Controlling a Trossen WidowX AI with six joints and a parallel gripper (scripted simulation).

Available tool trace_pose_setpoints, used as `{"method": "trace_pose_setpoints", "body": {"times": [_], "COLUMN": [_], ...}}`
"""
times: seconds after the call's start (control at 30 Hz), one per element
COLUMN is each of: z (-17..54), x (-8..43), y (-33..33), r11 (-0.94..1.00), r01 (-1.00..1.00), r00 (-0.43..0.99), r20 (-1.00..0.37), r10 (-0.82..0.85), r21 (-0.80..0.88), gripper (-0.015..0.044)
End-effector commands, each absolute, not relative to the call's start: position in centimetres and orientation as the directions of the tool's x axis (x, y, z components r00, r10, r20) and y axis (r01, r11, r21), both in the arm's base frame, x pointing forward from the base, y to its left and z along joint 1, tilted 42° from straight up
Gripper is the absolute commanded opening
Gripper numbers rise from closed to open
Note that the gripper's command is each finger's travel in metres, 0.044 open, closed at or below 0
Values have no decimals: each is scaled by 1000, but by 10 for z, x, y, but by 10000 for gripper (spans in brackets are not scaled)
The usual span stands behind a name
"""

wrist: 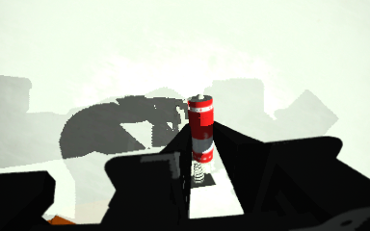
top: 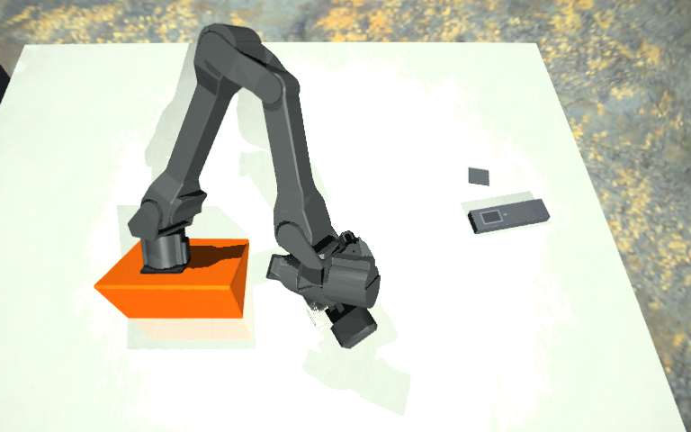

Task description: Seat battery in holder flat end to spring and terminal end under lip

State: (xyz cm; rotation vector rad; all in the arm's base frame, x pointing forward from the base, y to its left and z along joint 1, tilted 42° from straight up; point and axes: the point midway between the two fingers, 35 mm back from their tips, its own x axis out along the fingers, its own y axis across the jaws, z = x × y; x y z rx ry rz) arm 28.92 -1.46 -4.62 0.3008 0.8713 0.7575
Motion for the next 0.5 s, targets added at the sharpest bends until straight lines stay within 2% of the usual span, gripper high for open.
{"method": "trace_pose_setpoints", "body": {"times": [0.0, 0.47], "z": [-48, -50], "x": [286, 281], "y": [-12, -9], "r11": [701, 708], "r01": [-467, -461], "r00": [424, 489], "r20": [-559, -512], "r10": [712, 706], "r21": [538, 535], "gripper": [72, 72]}}
